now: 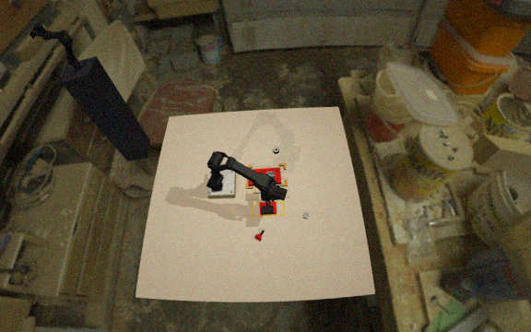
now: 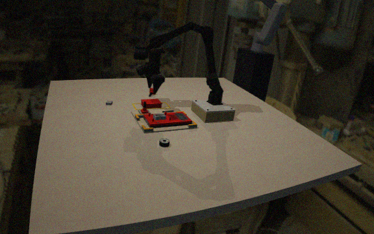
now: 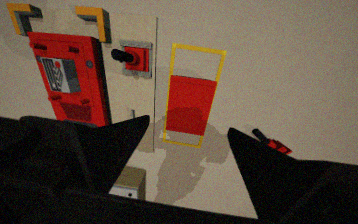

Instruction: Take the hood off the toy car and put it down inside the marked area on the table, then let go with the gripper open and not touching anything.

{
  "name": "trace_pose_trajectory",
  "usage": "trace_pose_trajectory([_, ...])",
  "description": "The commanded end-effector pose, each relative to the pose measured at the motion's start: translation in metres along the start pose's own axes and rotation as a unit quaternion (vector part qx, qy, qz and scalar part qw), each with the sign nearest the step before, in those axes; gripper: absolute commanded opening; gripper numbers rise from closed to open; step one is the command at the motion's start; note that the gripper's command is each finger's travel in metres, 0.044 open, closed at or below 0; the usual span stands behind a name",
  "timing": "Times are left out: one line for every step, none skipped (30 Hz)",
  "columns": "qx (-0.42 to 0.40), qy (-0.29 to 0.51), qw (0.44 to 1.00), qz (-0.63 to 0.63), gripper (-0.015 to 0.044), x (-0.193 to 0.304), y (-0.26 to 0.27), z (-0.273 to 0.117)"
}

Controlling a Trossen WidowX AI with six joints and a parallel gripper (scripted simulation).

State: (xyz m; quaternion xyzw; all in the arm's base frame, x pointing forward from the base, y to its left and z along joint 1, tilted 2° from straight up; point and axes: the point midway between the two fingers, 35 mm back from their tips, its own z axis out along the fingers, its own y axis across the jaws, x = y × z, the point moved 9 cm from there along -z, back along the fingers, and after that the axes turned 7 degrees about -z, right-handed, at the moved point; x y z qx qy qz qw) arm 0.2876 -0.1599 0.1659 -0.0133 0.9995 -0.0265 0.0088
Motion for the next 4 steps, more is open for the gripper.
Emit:
trace_pose_trajectory([0.001, 0.001, 1.000, 0.003, 0.0440, 0.0003, -0.0001, -0.0004])
trace_pose_trajectory([0.001, 0.001, 1.000, 0.003, 0.0440, 0.0003, -0.0001, -0.0004])
trace_pose_trajectory([0.001, 0.001, 1.000, 0.003, 0.0440, 0.0003, -0.0001, -0.0004])
trace_pose_trajectory([0.001, 0.001, 1.000, 0.003, 0.0440, 0.0003, -0.0001, -0.0004])
